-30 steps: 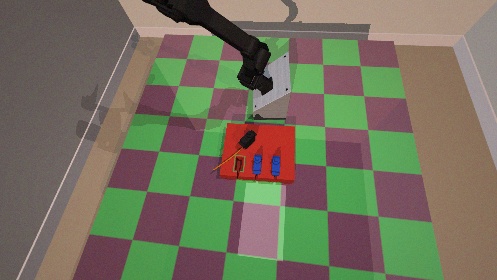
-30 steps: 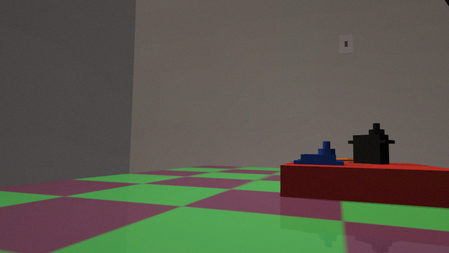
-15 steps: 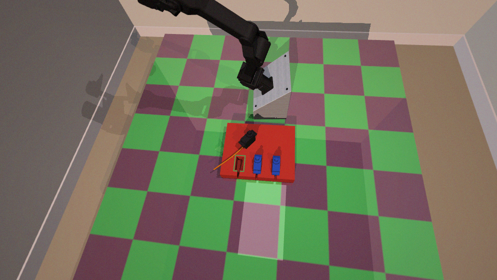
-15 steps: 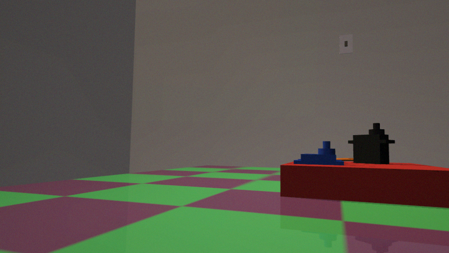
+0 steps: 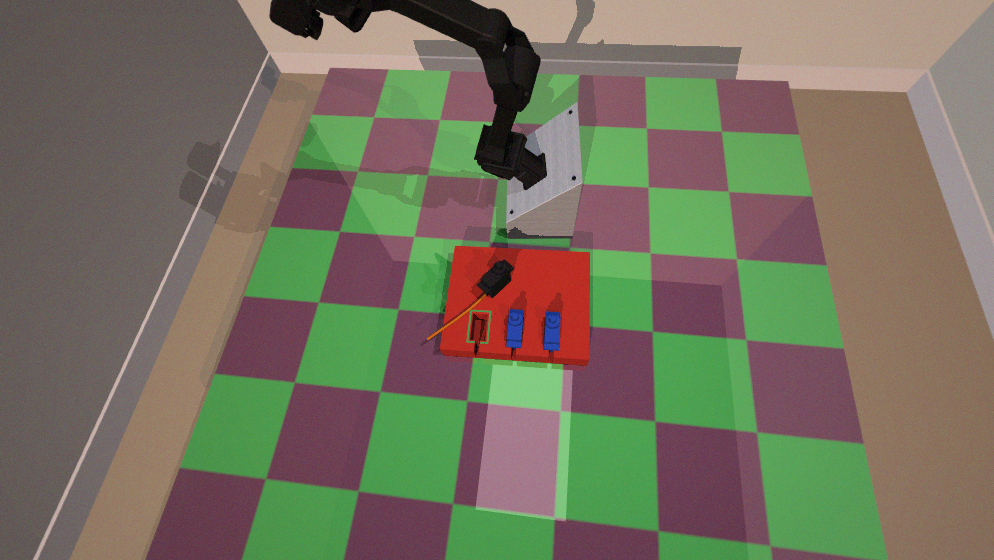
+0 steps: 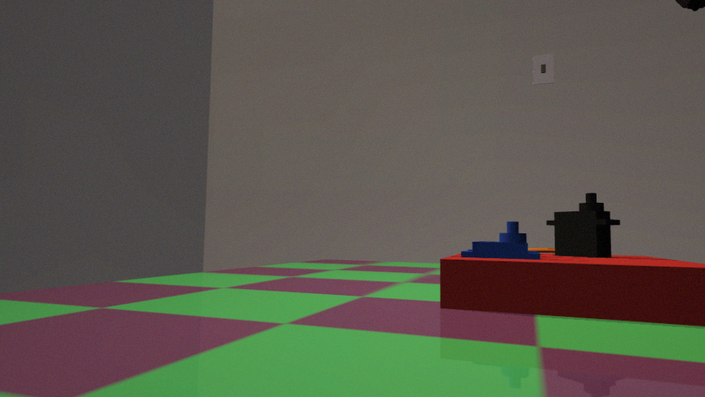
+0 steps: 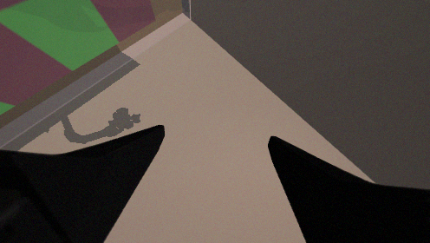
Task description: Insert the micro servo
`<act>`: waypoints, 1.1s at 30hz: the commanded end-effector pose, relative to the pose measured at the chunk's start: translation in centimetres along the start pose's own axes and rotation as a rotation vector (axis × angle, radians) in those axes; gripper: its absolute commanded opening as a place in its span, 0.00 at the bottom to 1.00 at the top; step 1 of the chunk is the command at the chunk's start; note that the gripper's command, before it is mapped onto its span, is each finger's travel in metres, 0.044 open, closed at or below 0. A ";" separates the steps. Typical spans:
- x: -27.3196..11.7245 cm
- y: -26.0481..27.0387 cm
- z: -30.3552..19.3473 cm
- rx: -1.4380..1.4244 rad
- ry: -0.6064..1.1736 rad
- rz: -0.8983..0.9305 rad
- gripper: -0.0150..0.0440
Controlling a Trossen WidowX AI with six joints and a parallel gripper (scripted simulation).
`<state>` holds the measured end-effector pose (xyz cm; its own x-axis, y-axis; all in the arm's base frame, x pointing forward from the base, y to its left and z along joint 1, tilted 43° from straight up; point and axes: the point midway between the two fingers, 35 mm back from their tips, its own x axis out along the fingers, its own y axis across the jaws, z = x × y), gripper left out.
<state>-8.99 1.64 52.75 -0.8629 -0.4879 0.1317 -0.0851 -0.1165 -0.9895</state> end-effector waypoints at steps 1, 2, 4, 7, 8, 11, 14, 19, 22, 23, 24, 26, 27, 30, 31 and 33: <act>1.9 1.2 2.0 0.033 -0.076 0.060 1.00; 2.4 1.6 2.6 0.048 -0.097 0.078 1.00; 3.3 2.3 3.9 0.082 -0.146 0.113 1.00; 4.3 3.5 6.1 0.108 -0.228 0.169 1.00; 4.6 3.8 6.6 0.118 -0.242 0.183 1.00; 5.4 4.9 8.7 0.160 -0.298 0.243 1.00; 5.9 6.2 11.0 0.199 -0.357 0.310 1.00; 6.0 8.5 15.7 0.235 -0.469 0.420 1.00; 5.7 9.9 17.9 0.261 -0.504 0.487 1.00; 5.5 10.3 18.8 0.275 -0.520 0.512 1.00; 5.2 11.0 19.8 0.279 -0.536 0.543 1.00; 4.4 12.1 21.5 0.294 -0.574 0.601 1.00; 4.0 12.5 22.2 0.304 -0.594 0.625 1.00; 2.5 13.9 24.4 0.312 -0.650 0.692 1.00; 1.9 14.4 25.1 0.318 -0.664 0.720 1.00; 0.6 15.7 26.6 0.330 -0.676 0.784 1.00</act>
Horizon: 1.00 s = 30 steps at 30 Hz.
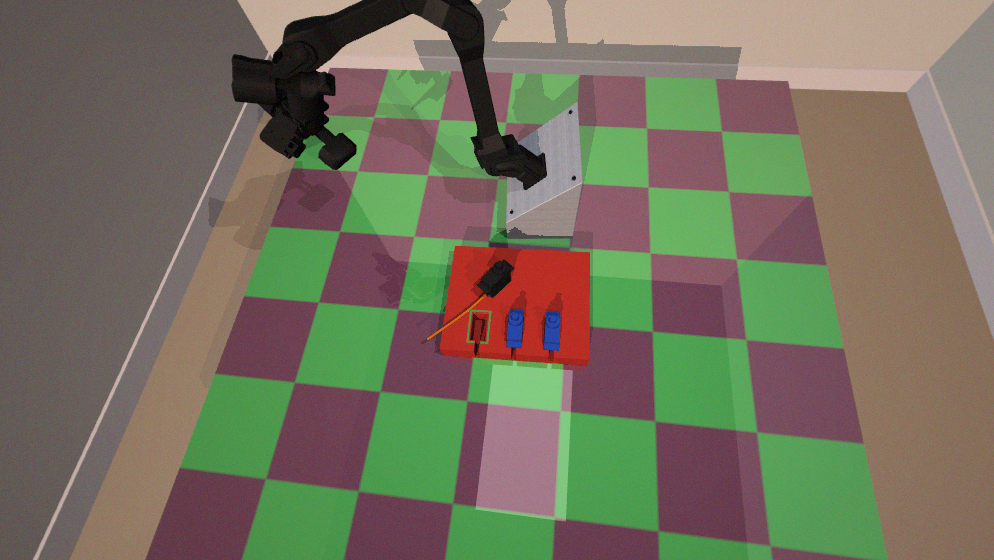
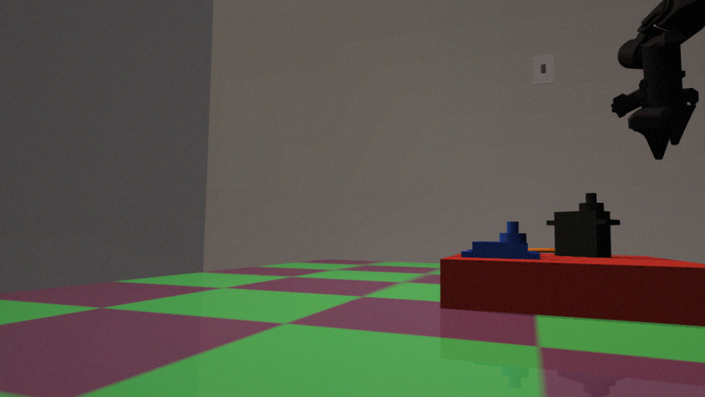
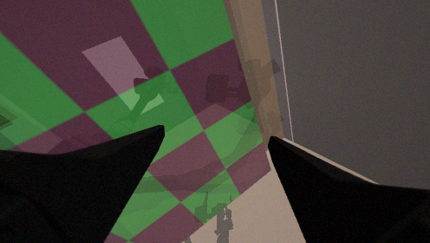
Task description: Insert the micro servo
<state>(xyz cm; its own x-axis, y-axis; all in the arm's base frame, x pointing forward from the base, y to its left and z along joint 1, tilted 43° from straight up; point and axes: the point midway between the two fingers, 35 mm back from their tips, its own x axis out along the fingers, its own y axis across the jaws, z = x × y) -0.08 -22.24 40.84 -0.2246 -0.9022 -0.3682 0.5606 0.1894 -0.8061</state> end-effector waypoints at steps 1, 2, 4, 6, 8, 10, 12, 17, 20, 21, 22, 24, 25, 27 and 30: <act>1.7 3.9 2.1 0.038 -0.023 0.117 1.00; 2.0 5.2 2.8 0.046 -0.030 0.151 1.00; 2.4 7.1 3.6 0.033 -0.035 0.196 1.00; 2.5 8.0 4.0 0.041 -0.035 0.217 1.00; 2.7 9.7 4.6 0.056 -0.030 0.256 1.00; 2.8 12.4 5.4 0.077 -0.017 0.310 1.00; 2.4 15.1 6.4 0.074 -0.031 0.376 1.00; 0.9 22.8 7.2 0.102 0.038 0.487 1.00; -0.7 27.7 6.8 0.105 0.083 0.527 1.00; -1.4 29.2 6.5 0.108 0.100 0.534 1.00; -2.0 30.7 6.1 0.110 0.116 0.538 1.00; -3.4 33.5 5.1 0.114 0.142 0.538 1.00; -4.1 34.7 4.6 0.115 0.153 0.533 1.00; -5.3 36.7 3.4 0.118 0.166 0.521 1.00; -7.1 39.4 1.4 0.125 0.171 0.492 1.00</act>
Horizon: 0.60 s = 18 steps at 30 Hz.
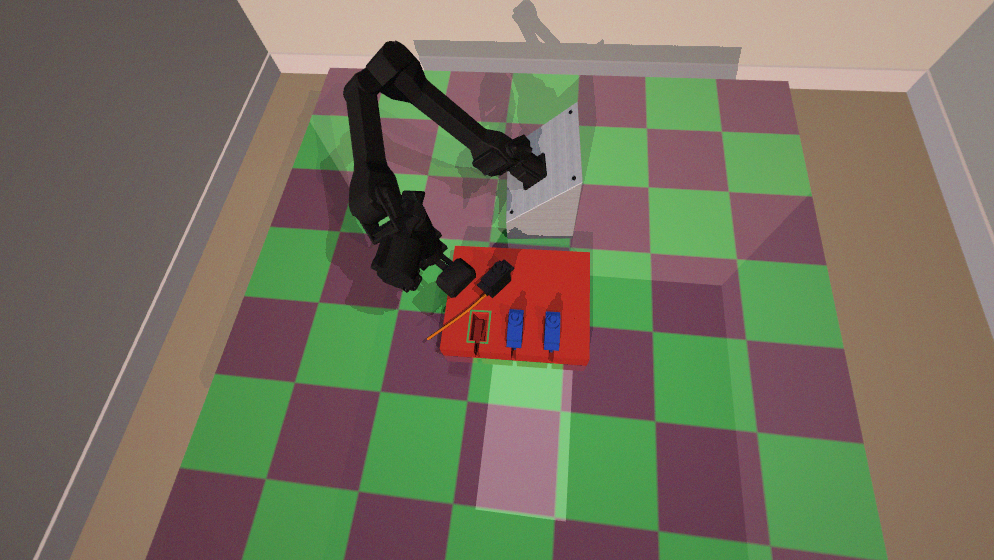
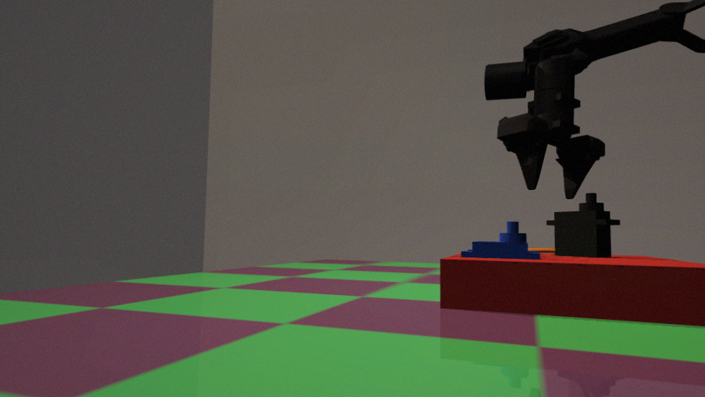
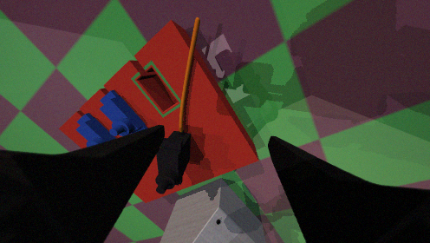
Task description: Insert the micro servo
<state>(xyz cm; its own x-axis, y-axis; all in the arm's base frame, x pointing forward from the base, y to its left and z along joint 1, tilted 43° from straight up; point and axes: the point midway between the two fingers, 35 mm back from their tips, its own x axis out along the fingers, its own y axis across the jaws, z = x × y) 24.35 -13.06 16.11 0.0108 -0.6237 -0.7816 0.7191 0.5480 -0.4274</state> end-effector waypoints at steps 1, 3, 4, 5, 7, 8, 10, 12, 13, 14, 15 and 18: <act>0.4 5.0 -4.7 0.006 0.010 -0.057 1.00; 0.4 6.4 -6.5 0.012 -0.005 -0.080 1.00; 0.4 6.6 -7.0 0.014 -0.011 -0.087 1.00; 0.4 6.7 -7.2 0.015 -0.013 -0.089 1.00; 0.4 6.7 -7.2 0.015 -0.013 -0.089 1.00; 0.4 6.7 -7.2 0.015 -0.013 -0.089 1.00; 0.4 6.7 -7.2 0.015 -0.013 -0.089 1.00; 0.7 6.7 -7.2 0.015 -0.013 -0.089 1.00; 1.0 6.7 -7.2 0.015 -0.013 -0.089 1.00; 1.3 6.6 -7.2 0.015 -0.013 -0.089 1.00; 1.8 6.6 -7.2 0.015 -0.013 -0.089 1.00; 2.9 6.4 -7.2 0.015 -0.014 -0.090 1.00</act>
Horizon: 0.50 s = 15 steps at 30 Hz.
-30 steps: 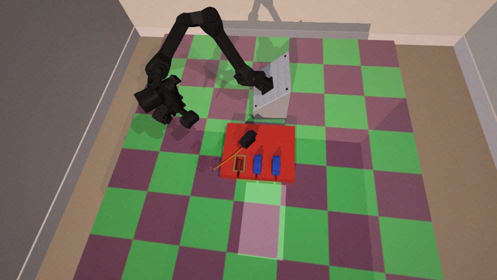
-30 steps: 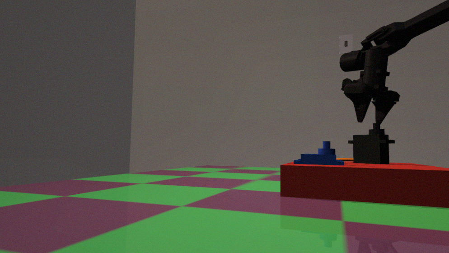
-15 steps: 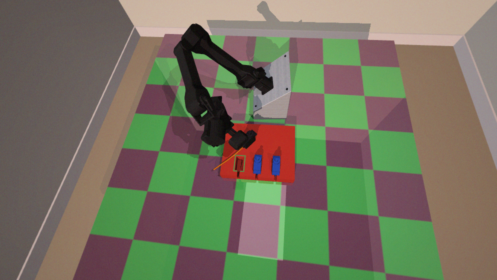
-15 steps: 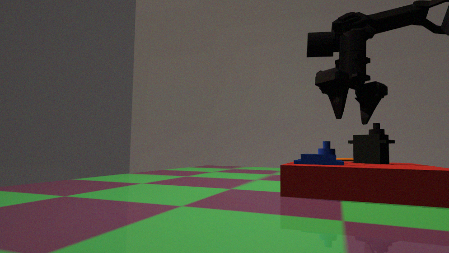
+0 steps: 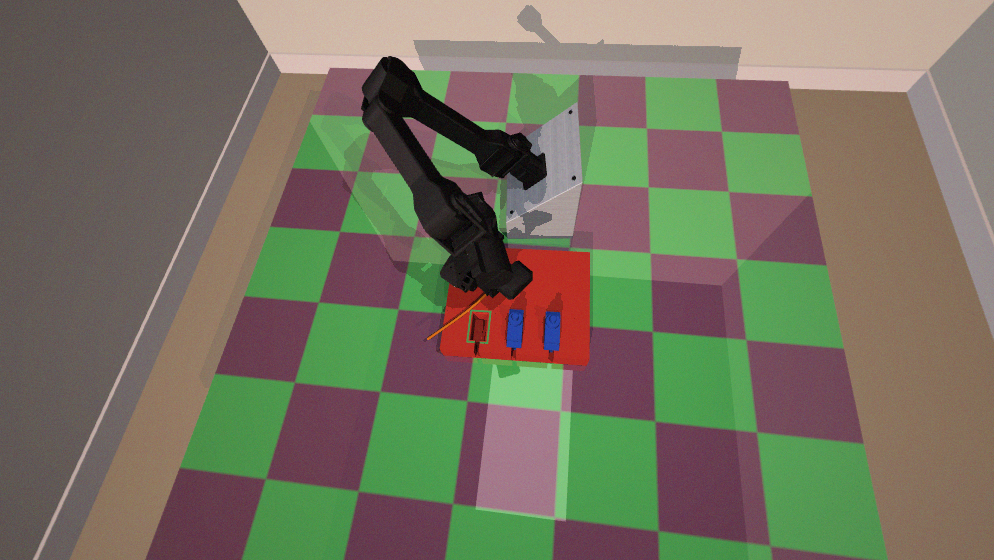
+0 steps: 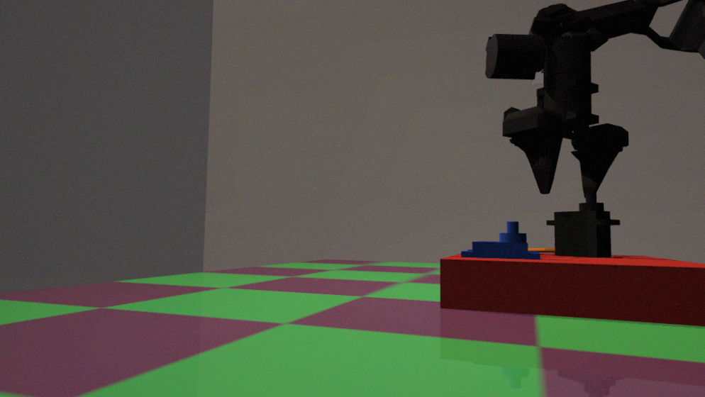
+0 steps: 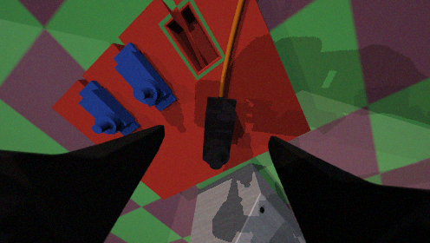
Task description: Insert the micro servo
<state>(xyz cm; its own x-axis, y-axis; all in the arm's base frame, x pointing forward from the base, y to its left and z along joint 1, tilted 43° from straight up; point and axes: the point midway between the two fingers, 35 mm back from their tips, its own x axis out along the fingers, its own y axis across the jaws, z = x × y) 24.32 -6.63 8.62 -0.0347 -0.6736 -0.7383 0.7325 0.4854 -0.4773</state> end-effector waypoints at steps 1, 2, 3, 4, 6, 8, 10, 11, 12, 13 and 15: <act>1.1 -0.2 -0.2 -0.006 0.002 -0.011 1.00; 1.1 -0.2 -0.2 -0.006 0.002 -0.011 1.00; 1.2 -0.2 -0.2 -0.006 0.002 -0.011 1.00; 1.2 -0.2 -0.2 -0.006 0.002 -0.011 1.00; 1.5 -0.2 -0.2 -0.006 0.002 -0.011 1.00; 1.7 -0.2 -0.2 -0.006 0.002 -0.011 1.00; 2.1 -0.2 -0.2 -0.006 0.002 -0.011 1.00; 2.2 -0.2 -0.2 -0.006 0.002 -0.011 1.00; 2.4 -0.2 -0.2 -0.006 0.002 -0.011 1.00; 2.5 -0.2 -0.2 -0.006 0.002 -0.011 1.00; 2.9 -0.2 -0.2 -0.006 0.002 -0.011 1.00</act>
<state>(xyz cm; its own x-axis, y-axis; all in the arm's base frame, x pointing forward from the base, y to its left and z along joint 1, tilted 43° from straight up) 24.18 -8.14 6.95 -0.0379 -0.6754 -0.7364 0.7322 0.4828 -0.4805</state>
